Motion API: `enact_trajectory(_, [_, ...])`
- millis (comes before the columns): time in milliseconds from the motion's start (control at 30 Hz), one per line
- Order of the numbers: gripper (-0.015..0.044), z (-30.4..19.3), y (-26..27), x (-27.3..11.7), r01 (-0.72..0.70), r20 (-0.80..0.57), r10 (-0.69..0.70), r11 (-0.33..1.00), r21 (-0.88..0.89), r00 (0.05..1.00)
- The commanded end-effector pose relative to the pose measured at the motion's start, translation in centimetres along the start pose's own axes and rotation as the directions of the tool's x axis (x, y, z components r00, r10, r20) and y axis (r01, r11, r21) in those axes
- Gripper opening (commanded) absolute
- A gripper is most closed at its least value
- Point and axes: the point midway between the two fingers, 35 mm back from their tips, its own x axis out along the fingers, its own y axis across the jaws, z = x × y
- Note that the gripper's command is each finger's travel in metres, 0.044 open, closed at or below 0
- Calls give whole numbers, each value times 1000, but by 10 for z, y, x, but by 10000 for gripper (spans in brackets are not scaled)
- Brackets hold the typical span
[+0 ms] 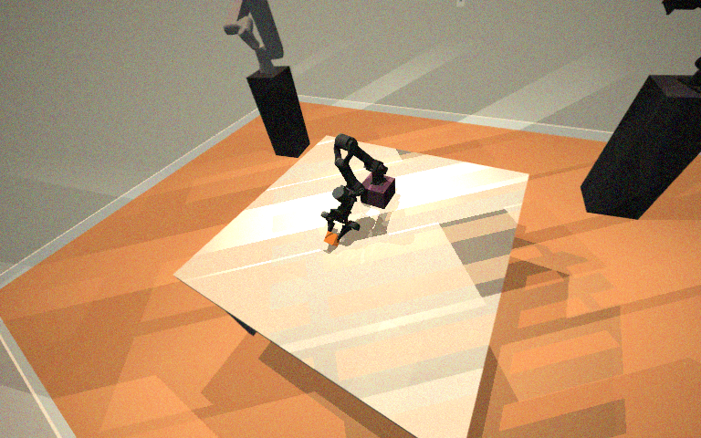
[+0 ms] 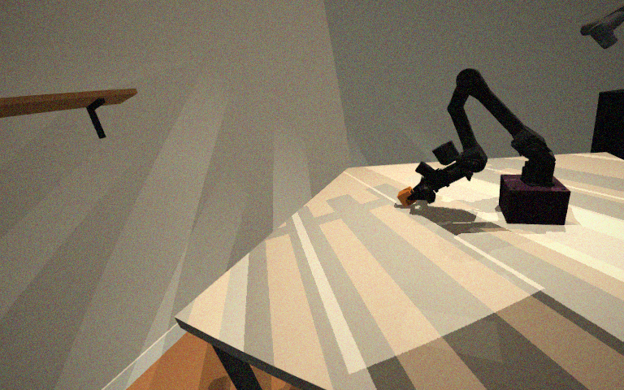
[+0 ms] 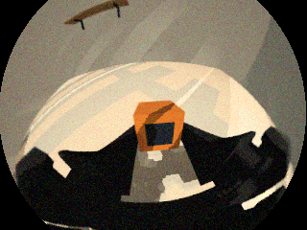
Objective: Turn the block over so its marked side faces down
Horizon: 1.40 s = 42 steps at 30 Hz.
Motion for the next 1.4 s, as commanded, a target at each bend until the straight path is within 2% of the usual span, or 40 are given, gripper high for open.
enact_trajectory(0, [341,1,1,0,-4,6,4,1000,5,1000])
enact_trajectory(133, [440,1,1,0,-4,6,4,1000,5,1000])
enact_trajectory(1233, [440,1,1,0,-4,6,4,1000,5,1000])
enact_trajectory(1367, [440,6,-1,5,-3,-78,3,1000,8,997])
